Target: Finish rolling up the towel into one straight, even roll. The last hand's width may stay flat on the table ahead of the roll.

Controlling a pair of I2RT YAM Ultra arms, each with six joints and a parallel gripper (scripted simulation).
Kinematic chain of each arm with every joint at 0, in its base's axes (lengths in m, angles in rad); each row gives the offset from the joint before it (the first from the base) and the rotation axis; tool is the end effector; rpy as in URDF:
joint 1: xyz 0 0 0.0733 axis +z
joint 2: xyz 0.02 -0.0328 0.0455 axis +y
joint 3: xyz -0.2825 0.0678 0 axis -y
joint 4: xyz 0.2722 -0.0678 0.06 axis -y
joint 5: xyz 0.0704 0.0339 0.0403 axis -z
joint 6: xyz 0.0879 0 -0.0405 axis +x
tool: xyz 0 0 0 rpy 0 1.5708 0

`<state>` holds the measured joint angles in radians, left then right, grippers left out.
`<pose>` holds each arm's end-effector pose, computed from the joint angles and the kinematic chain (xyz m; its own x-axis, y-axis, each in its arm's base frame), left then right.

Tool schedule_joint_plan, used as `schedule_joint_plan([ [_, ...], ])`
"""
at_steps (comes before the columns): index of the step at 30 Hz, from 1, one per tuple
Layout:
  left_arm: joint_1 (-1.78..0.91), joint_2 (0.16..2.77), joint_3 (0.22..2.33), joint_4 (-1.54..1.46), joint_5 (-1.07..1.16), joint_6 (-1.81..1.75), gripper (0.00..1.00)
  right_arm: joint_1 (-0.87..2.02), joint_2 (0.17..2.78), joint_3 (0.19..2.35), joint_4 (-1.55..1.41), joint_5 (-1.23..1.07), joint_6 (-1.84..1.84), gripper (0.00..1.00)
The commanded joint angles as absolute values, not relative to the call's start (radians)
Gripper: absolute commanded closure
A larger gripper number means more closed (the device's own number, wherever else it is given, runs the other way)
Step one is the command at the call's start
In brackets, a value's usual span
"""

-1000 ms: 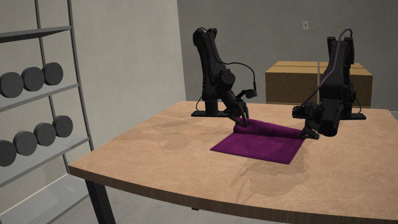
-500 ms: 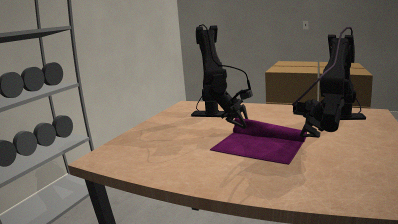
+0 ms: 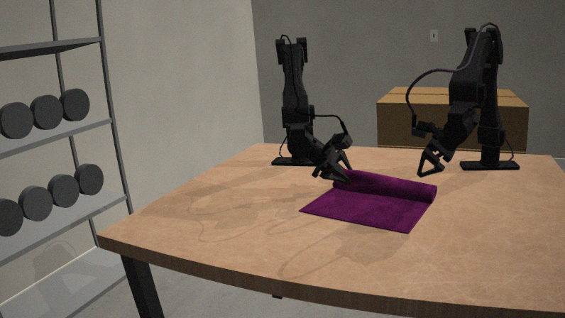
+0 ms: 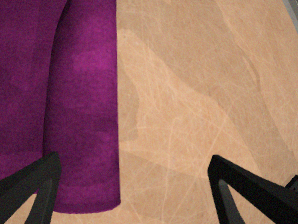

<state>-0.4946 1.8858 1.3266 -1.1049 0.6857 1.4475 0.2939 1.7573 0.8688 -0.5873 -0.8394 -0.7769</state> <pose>0.2883 -0.2175 0.1560 0.2053 0.7620 -0.6142 0.9085 -0.3818 -0.1700 0.2704 0.1513 0.0944 -0.4964 -0.6395 -0.5871 -0.8541 0.2391 0.4618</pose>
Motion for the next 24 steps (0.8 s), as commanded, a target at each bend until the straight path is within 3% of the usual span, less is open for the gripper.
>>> schedule_joint_plan([
  [1, -0.513, 1.804, 1.252, -0.894, 0.679, 1.417, 0.06, 0.283, 1.812, 0.909, -0.731, -0.906, -0.816, 0.73],
  [11, -0.565, 1.557, 0.912, -0.451, 0.614, 1.323, 0.02, 0.259, 1.941, 1.016, -0.912, -0.966, -0.91, 0.73],
  [24, -0.539, 1.602, 0.974, -0.476, 0.634, 1.385, 0.02, 0.257, 1.994, 1.021, -0.906, -0.968, -0.941, 0.73],
])
